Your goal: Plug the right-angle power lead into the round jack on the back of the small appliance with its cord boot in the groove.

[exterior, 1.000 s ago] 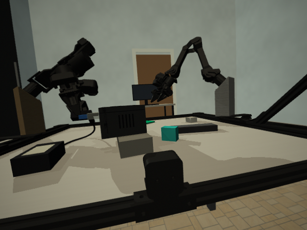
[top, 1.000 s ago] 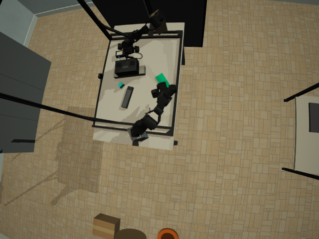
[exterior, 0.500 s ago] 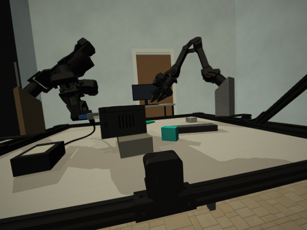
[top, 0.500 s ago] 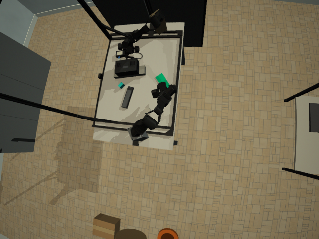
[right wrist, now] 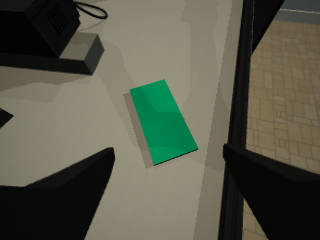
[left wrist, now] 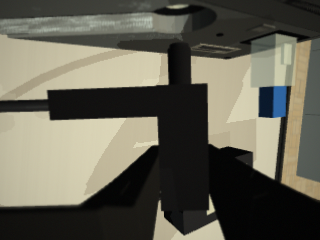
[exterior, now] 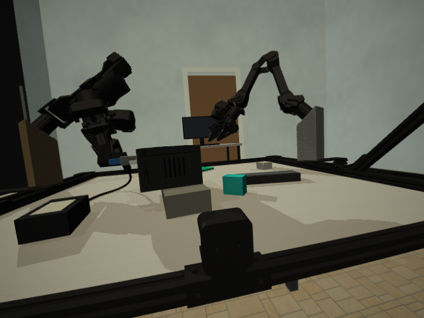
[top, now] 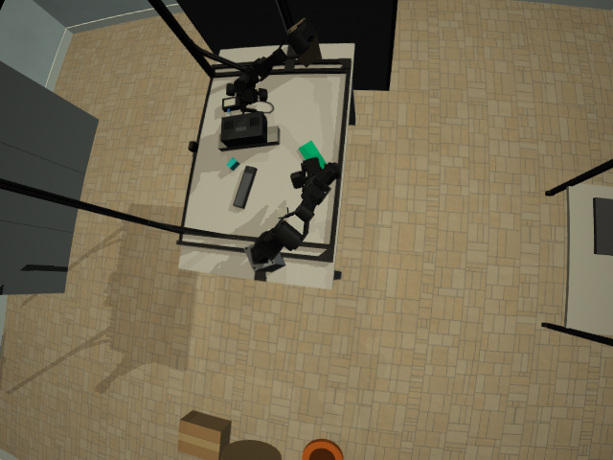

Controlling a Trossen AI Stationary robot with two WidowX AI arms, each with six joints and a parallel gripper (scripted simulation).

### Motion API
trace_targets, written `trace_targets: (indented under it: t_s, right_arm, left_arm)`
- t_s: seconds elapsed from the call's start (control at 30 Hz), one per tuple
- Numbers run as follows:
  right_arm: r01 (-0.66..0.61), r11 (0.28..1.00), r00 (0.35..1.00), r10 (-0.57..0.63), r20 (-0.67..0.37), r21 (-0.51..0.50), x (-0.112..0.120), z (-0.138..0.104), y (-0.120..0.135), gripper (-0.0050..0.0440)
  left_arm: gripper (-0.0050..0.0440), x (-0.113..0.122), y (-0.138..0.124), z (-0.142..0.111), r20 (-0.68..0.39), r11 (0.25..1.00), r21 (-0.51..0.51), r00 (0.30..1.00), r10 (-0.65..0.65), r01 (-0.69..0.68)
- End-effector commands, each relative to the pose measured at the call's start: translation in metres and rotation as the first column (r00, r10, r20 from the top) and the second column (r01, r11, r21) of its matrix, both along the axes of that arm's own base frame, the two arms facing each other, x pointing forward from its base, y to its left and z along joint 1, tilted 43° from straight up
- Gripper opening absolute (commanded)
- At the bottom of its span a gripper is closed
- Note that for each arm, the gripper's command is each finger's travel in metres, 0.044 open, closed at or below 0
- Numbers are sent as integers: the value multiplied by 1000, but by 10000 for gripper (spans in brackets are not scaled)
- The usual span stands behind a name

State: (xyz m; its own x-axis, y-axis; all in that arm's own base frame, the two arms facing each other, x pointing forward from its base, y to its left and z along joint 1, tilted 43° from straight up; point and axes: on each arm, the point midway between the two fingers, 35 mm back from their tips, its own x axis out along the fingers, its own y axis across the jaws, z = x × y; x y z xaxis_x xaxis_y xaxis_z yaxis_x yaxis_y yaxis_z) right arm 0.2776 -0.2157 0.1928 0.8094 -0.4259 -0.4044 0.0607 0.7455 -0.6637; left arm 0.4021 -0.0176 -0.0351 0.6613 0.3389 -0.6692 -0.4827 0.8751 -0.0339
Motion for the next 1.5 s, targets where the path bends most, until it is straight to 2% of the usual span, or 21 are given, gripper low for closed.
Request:
trace_targets:
  t_s: [0.0,1.47]
  right_arm:
    - [1,1000,1000,-1,0,-4,0,0,0,400]
    - [1,1000,1000,-1,0,-4,0,0,0,400]
  left_arm:
    - [0,0,-1,1,1,1000,0,1000,-3,3]
    - [0,5,2,4,2,1000,-1,1000,-4,4]
